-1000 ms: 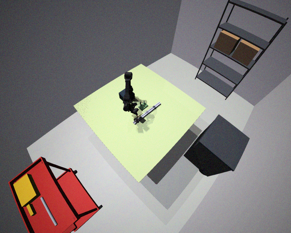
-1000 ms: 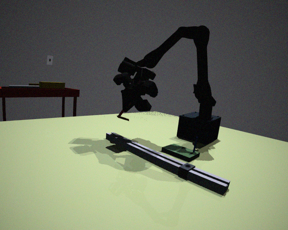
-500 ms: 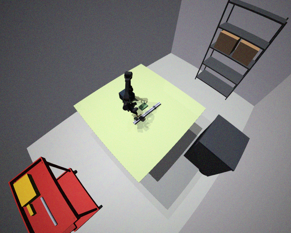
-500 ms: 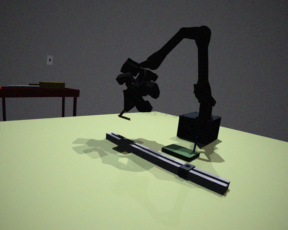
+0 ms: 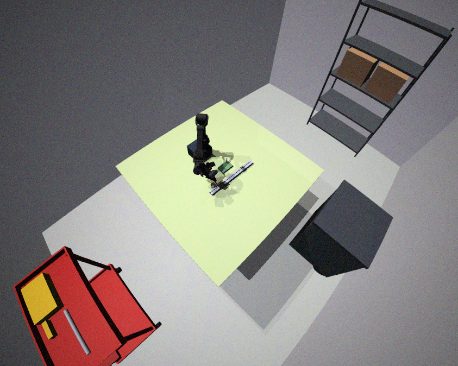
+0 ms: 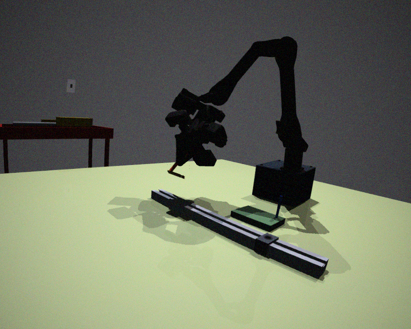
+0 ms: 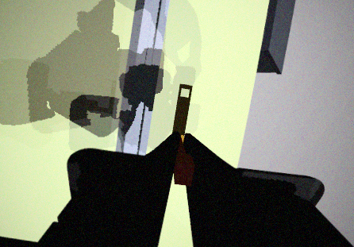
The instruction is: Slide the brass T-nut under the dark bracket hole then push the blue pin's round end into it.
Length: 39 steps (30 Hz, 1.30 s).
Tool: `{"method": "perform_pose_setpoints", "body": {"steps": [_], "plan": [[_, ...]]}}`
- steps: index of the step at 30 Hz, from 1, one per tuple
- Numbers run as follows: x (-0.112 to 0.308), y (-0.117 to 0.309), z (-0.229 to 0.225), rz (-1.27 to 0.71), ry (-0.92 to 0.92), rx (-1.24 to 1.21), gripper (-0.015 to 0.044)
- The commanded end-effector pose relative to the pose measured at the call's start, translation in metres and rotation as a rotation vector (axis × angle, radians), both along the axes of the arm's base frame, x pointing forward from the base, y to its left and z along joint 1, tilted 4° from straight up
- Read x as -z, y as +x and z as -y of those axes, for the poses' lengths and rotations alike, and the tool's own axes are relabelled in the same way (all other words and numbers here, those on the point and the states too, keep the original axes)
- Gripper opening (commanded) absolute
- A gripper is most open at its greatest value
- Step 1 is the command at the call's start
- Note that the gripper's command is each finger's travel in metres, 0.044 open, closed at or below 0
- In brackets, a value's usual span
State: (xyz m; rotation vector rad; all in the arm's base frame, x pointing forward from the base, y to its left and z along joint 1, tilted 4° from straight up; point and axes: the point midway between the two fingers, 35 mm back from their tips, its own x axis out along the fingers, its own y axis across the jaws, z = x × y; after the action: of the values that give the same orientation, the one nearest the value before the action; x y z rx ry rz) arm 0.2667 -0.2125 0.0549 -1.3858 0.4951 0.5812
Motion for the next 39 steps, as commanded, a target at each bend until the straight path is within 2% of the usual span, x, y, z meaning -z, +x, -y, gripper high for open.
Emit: {"method": "perform_pose_setpoints", "body": {"steps": [1,19,39], "plan": [[0.008,-0.001,-0.002,-0.003,0.01,0.001,-0.015],[0.036,0.001,-0.003,-0.003,0.007,0.004,-0.015],[0.046,0.002,-0.002,-0.003,0.007,0.005,-0.015]]}}
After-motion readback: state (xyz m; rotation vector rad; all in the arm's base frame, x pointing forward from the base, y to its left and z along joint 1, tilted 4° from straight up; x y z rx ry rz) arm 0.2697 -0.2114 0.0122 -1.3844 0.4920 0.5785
